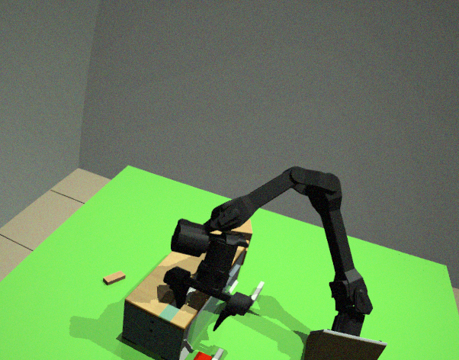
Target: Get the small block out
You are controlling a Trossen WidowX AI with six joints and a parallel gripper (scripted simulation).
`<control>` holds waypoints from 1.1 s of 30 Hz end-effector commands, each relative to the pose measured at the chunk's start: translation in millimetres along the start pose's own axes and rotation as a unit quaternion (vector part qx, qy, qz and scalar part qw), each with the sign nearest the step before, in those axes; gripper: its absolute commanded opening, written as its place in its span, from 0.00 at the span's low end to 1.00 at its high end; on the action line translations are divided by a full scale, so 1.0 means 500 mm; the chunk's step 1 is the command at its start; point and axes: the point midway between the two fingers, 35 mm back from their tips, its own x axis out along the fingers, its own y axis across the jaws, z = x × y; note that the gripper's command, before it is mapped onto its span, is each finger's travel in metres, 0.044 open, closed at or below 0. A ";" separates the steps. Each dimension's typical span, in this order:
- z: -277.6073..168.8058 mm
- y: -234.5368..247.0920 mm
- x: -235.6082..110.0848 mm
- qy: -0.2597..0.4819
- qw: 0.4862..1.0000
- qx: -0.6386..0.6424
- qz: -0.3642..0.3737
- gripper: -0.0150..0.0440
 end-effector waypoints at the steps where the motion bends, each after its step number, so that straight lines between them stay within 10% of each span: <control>1: -0.024 0.003 -0.053 0.004 1.000 -0.001 0.003 0.93; 12: -0.045 -0.002 -0.110 0.006 1.000 -0.013 0.011 0.89; 18: -0.079 -0.016 -0.127 -0.010 0.962 -0.271 0.043 0.74; 33: -0.105 -0.046 -0.112 -0.111 0.550 -0.828 -0.003 0.74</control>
